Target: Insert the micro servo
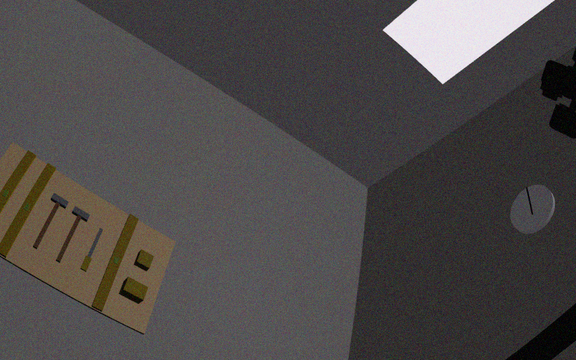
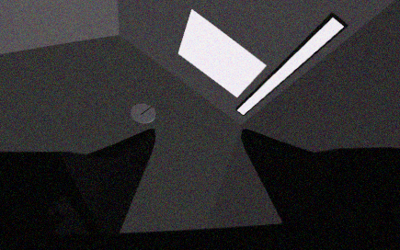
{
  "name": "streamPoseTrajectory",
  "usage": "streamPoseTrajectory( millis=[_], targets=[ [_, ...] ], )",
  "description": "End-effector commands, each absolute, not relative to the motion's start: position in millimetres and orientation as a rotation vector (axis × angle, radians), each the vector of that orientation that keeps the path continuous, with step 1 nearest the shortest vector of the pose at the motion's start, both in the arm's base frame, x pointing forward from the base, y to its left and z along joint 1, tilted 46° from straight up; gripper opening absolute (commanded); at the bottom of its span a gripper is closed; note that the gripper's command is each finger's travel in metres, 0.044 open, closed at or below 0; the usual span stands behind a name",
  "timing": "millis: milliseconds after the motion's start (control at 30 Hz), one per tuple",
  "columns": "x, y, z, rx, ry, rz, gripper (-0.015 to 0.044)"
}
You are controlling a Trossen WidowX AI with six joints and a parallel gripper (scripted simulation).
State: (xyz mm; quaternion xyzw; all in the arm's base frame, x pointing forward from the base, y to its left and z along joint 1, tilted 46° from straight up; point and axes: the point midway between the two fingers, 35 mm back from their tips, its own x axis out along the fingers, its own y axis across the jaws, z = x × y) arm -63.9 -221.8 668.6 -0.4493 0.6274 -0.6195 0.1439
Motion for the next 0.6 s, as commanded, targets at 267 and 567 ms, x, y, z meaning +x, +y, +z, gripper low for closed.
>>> streamPoseTrajectory(
  millis=[267, 567],
  targets=[
    [-46, -246, 658, -1.341, 1.730, -1.707, 0.0440],
    [-16, -277, 638, -1.386, 1.615, -1.584, 0.0440]
  ],
)
